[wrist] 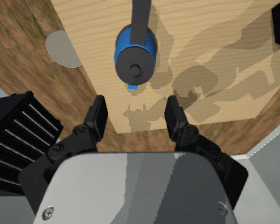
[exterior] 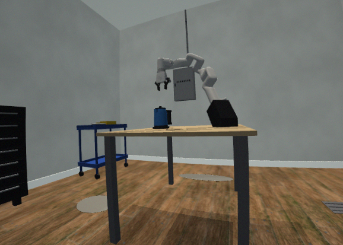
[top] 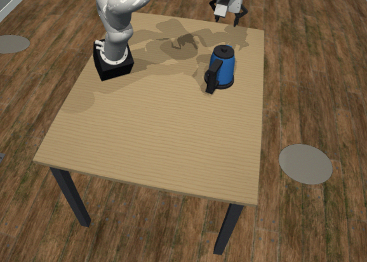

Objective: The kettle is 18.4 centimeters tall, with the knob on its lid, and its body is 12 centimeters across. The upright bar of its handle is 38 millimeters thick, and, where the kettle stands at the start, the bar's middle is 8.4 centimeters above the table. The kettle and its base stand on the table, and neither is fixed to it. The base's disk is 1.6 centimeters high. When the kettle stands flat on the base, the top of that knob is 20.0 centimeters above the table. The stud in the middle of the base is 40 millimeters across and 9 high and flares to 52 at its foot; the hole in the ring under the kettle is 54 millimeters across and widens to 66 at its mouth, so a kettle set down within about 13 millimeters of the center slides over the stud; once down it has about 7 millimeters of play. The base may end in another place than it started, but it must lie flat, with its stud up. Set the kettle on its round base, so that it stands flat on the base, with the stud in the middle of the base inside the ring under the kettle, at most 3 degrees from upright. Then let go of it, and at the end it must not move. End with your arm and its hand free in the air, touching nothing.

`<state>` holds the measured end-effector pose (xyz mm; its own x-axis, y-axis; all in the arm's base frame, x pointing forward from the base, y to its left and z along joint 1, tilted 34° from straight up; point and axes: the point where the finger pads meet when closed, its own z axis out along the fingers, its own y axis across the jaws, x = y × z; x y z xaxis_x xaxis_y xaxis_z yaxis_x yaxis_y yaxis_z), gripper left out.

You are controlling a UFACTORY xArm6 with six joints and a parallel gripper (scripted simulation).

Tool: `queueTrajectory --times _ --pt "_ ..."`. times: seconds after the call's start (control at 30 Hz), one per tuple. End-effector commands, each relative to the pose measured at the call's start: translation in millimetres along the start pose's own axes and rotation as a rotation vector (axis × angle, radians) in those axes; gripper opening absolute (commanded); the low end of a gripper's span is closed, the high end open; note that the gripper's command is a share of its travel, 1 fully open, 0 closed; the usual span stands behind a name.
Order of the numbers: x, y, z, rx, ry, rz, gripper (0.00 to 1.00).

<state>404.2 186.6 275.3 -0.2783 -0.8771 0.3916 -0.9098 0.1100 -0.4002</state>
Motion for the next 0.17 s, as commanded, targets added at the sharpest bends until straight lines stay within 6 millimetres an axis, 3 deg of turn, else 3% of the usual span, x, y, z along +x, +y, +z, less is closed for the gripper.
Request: queueTrajectory --times 0.0,0.13 --pt "-0.3 -0.8 -1.4 0.002 -0.003 0.001 0.81" --pt "-0.3 -0.8 -1.4 0.002 -0.003 0.001 0.81"
